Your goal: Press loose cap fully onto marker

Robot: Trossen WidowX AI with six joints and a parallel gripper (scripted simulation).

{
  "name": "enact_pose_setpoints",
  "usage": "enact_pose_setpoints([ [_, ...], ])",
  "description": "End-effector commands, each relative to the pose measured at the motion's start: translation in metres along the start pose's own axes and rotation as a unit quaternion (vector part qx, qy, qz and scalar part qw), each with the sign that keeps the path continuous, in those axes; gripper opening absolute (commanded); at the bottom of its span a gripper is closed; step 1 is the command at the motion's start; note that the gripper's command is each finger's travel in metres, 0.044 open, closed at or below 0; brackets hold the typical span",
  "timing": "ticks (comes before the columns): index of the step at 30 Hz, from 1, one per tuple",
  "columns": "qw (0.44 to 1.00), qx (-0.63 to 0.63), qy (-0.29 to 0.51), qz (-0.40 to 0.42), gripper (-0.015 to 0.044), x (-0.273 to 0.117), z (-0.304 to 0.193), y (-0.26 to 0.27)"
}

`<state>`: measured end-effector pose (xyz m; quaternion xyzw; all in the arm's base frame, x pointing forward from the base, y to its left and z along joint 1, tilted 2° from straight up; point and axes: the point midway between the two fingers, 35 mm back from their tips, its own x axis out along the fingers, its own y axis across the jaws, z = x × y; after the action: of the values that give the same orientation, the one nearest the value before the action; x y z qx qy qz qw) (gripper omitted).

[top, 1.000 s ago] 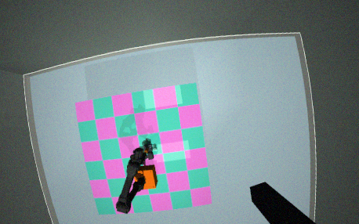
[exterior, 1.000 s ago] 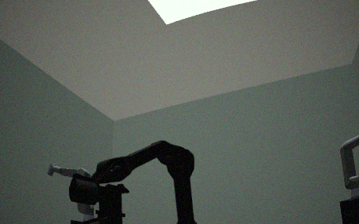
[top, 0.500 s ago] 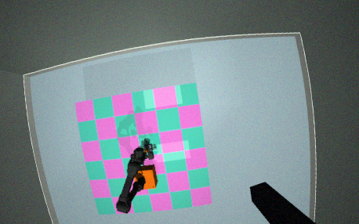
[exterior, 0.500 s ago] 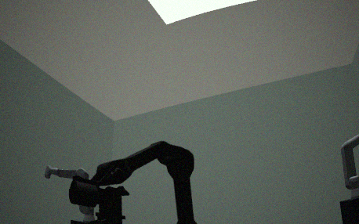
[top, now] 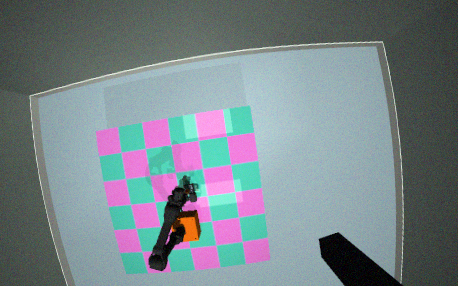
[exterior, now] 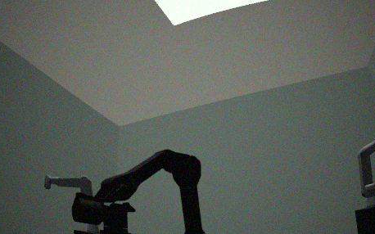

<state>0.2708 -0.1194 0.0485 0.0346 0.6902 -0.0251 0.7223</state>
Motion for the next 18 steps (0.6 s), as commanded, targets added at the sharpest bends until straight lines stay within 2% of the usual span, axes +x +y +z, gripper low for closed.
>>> enact_pose_setpoints([
  [1, 1.000, 0.003, 0.004, 0.002, 0.0000, 0.009, -0.002, 0.001],
  [14, 1.000, 0.000, -0.003, -0.001, 0.0000, 0.008, 0.001, 0.000],
  [16, 1.000, 0.000, -0.003, -0.001, 0.0000, -0.001, 0.003, -0.001],
  [18, 1.000, 0.000, -0.003, -0.001, 0.0000, -0.028, 0.005, -0.002],
])
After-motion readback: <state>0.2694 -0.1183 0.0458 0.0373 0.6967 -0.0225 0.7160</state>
